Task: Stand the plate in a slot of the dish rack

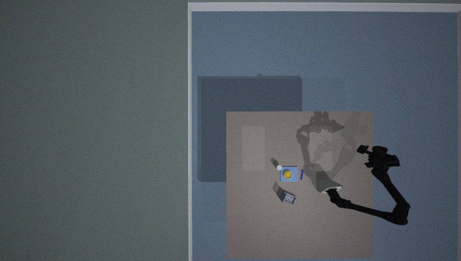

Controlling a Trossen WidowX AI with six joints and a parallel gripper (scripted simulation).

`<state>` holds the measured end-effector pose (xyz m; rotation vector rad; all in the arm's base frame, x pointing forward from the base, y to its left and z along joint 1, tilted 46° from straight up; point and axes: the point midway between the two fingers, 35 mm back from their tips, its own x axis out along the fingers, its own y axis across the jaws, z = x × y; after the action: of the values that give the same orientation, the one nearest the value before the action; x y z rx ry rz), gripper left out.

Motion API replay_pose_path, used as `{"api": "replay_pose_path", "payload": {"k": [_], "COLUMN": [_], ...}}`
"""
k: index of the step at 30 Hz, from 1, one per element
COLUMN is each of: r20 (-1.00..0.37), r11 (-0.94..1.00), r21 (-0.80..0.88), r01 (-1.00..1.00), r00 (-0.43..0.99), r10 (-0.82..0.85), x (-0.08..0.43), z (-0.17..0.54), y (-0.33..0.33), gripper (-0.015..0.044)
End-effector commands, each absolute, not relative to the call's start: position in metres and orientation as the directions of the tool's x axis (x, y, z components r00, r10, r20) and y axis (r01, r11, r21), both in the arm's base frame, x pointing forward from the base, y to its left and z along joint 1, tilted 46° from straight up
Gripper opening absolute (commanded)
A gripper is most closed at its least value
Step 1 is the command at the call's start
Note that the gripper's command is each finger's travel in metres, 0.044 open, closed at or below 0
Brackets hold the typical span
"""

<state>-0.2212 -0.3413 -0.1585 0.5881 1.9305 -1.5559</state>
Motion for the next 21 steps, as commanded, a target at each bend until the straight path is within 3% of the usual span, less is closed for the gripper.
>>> {"api": "replay_pose_path", "payload": {"k": [1, 6, 21], "r20": [-0.682, -0.722, -0.879], "r11": [0.223, 0.297, 0.658], "r21": [-0.716, -0.672, -0.432], "r01": [0.662, 0.678, 0.617], "r00": [-0.731, -0.690, -0.452], "r10": [-0.023, -0.060, -0.153], "x": [-0.221, -0.196, -0.056], "z": [-0.159, -0.161, -0.162], "y": [-0.342, -0.356, -0.398], "gripper": [0.0400, 0.0400, 0.0400]}}
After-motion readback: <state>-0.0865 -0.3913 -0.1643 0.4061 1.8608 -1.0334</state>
